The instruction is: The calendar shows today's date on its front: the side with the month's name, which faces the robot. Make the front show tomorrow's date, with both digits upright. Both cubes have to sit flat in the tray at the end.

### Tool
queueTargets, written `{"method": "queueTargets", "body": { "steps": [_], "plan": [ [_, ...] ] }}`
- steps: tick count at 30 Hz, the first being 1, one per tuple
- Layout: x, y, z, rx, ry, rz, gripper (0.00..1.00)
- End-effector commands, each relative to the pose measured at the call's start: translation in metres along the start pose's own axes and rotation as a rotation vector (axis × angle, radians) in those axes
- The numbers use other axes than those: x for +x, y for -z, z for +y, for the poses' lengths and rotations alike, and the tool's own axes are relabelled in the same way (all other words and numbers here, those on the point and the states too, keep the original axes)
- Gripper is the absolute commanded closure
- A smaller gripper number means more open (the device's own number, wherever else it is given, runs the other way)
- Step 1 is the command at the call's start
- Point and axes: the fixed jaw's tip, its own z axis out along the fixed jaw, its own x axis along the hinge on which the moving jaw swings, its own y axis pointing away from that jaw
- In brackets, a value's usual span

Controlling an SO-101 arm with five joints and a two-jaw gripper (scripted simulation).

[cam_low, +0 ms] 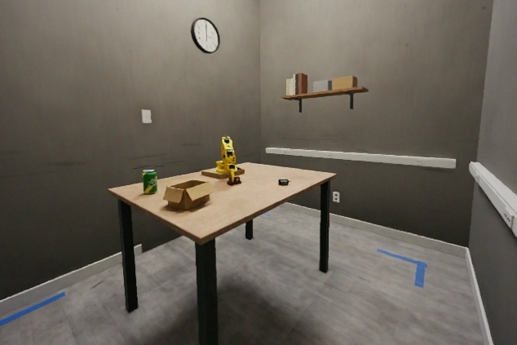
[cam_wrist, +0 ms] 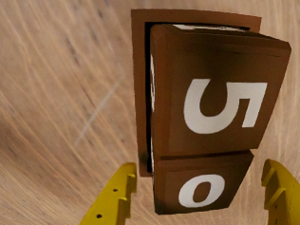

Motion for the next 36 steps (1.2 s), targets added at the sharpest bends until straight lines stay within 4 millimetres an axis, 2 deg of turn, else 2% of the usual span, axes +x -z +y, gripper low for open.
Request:
{"method": "queueTargets", "body": {
  "steps": [1,19,36],
  "plan": [
    [0.0003,-0.0055,0.0059,-0.030,-0.020,-0.008,0.65],
    [0.0004,-0.0055,0.0037,-0.030,-0.020,-0.008,0.68],
    [0.0004,-0.0057,-0.0021,-0.030,-0.020,-0.008,0.76]
  ]
}}
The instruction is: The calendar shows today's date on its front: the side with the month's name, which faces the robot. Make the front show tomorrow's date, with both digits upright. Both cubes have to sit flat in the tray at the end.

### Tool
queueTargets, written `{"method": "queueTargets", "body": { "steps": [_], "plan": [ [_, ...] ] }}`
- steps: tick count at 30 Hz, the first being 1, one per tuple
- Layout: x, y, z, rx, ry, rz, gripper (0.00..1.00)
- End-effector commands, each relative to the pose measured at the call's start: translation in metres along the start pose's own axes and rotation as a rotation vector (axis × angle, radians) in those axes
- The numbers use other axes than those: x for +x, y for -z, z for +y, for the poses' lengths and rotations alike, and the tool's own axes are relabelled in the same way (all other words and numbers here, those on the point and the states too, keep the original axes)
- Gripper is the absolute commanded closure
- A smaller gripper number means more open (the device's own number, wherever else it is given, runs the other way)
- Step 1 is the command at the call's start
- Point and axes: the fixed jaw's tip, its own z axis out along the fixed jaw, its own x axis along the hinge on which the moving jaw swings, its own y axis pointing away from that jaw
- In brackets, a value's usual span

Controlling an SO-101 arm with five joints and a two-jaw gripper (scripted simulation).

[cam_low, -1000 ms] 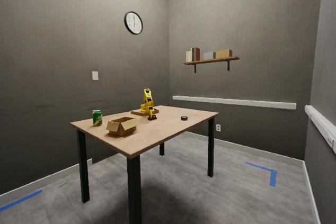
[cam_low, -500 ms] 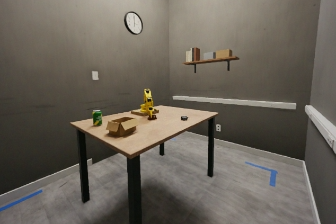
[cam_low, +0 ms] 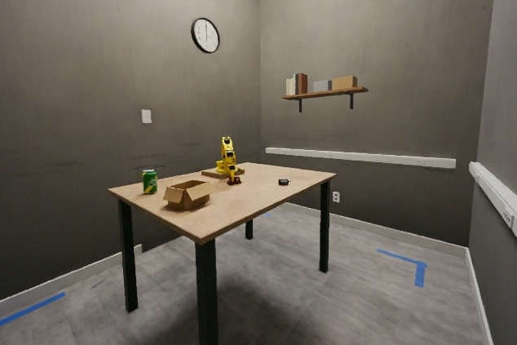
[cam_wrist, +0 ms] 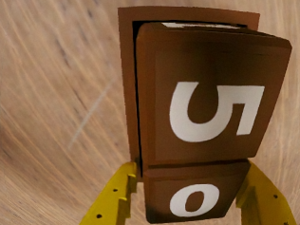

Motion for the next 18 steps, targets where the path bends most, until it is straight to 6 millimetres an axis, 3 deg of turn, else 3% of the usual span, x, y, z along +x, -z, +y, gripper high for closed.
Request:
{"method": "queueTargets", "body": {
  "steps": [1,18],
  "plan": [
    [-0.0003,-0.0020,0.0009,-0.017,-0.014,-0.005,0.76],
    [-0.0003,-0.0021,-0.0009,-0.017,-0.013,-0.005,0.79]
  ]
}}
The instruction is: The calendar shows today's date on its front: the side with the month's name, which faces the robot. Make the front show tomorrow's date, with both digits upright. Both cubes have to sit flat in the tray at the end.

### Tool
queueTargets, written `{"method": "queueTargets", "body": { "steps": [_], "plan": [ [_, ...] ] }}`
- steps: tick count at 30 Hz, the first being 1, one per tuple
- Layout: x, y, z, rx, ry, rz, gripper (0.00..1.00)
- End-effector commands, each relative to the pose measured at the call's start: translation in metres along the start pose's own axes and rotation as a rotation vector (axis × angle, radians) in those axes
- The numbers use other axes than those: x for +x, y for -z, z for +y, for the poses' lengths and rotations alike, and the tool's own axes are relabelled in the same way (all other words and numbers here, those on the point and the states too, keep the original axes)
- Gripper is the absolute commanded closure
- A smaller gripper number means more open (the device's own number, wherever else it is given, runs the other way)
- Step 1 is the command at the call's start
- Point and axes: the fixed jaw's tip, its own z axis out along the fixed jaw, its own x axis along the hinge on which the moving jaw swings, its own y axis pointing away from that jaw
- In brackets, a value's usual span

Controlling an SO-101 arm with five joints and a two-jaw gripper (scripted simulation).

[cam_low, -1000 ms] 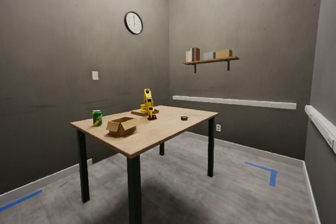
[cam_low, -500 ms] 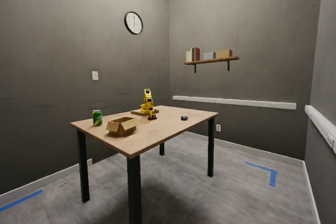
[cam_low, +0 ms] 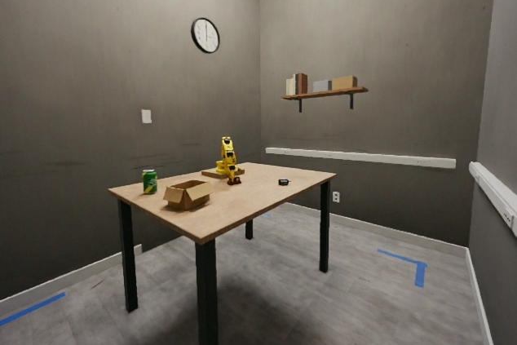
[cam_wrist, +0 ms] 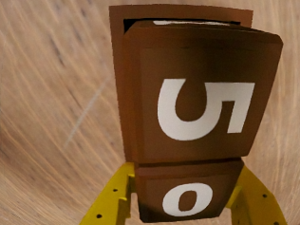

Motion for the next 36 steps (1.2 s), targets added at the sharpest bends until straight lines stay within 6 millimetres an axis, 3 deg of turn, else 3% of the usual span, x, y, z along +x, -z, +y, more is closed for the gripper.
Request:
{"method": "queueTargets", "body": {
  "steps": [1,25,36],
  "plan": [
    [-0.0008,-0.0022,0.0015,-0.017,-0.011,-0.005,0.79],
    [-0.0008,-0.0022,0.0015,-0.017,-0.011,-0.005,0.99],
    [-0.0008,-0.0020,0.0015,-0.017,-0.011,-0.005,1.00]
  ]
}}
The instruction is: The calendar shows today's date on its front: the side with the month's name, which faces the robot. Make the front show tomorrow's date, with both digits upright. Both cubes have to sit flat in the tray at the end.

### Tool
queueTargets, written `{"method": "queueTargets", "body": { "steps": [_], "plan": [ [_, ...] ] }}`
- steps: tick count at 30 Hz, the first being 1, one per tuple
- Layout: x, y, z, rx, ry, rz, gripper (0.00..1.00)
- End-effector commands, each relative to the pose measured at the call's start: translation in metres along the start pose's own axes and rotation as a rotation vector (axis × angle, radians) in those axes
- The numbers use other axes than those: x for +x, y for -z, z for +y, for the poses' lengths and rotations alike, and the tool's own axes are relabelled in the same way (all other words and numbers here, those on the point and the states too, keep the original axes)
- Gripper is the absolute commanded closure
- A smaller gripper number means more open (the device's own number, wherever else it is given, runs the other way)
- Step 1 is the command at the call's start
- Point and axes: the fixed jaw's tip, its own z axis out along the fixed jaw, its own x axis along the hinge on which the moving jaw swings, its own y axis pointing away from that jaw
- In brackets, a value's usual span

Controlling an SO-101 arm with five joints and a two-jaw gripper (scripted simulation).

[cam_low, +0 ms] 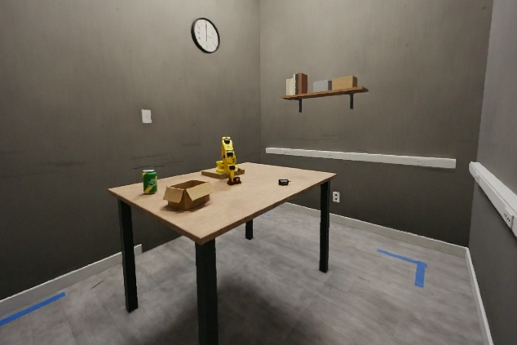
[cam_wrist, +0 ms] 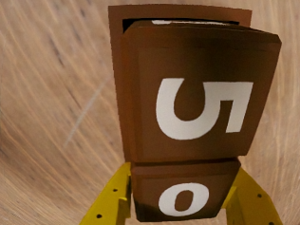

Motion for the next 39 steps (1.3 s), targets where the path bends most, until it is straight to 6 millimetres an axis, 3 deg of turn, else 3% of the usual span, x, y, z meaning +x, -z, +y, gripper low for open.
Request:
{"method": "queueTargets", "body": {
  "steps": [1,39],
  "plan": [
    [-0.0009,-0.0020,0.0018,-0.019,-0.011,-0.005,1.00],
    [-0.0005,0.0053,-0.0001,-0.019,-0.011,-0.005,1.00]
  ]
}}
